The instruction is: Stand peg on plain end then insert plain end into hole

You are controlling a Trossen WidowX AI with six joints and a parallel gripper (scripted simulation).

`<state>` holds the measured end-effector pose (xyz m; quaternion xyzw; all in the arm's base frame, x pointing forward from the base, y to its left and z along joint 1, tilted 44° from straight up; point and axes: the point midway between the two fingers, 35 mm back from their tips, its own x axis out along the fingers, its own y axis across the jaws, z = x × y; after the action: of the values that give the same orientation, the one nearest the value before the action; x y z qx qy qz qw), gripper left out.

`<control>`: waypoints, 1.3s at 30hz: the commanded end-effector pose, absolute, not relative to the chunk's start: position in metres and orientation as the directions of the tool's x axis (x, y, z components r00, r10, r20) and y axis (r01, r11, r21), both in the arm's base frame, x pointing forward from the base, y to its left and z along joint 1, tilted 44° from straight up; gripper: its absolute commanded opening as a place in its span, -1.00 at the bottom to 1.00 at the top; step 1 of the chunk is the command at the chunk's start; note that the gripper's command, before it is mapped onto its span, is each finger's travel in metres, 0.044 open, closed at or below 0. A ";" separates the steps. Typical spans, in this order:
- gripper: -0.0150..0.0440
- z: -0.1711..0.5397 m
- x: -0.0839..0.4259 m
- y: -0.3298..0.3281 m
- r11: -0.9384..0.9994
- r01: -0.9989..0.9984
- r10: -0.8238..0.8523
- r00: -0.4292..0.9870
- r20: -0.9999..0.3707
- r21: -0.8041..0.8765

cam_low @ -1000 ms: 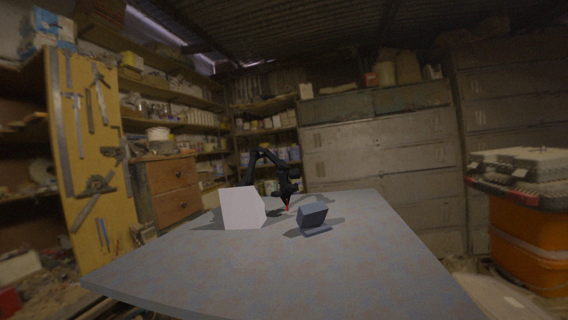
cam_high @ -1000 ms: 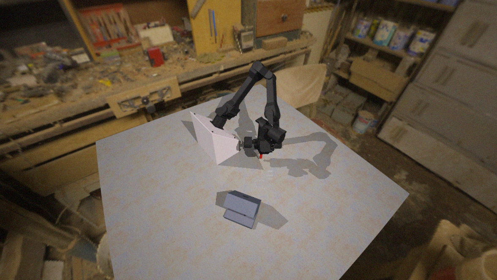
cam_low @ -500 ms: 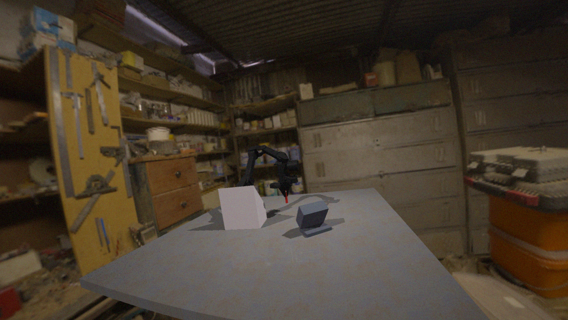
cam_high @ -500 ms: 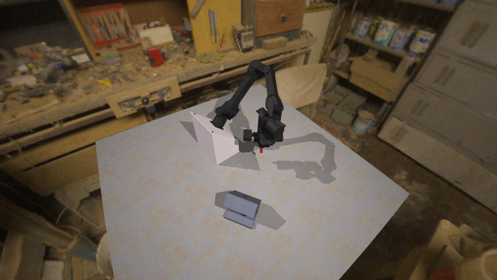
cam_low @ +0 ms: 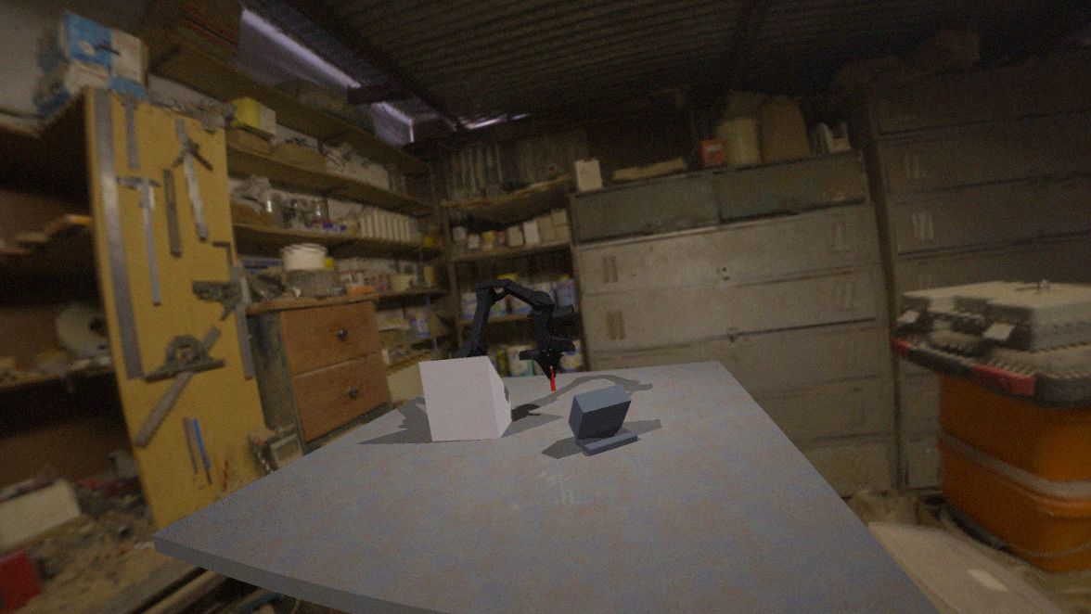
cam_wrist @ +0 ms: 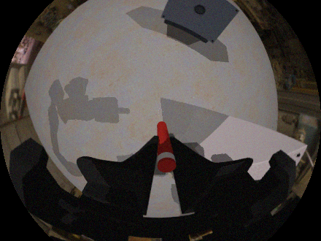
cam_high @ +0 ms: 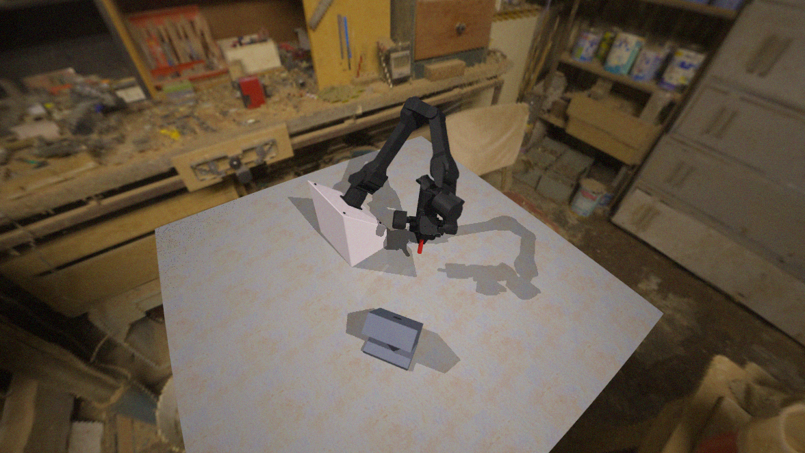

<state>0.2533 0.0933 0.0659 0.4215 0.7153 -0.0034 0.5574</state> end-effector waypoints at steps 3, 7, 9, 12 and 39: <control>-0.49 0.058 0.258 0.088 0.644 0.635 0.555 -0.003 -0.832 0.427; -0.49 0.054 0.262 0.084 0.639 0.654 0.523 0.016 -0.852 0.405; -0.49 0.052 0.264 0.081 0.635 0.664 0.507 0.026 -0.861 0.394; -0.49 0.048 0.268 0.078 0.629 0.679 0.483 0.042 -0.875 0.379; -0.49 0.029 0.300 0.048 0.502 0.809 0.251 0.201 -0.947 0.305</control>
<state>0.2990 0.0508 0.0335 0.4461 0.6000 -0.2053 0.6315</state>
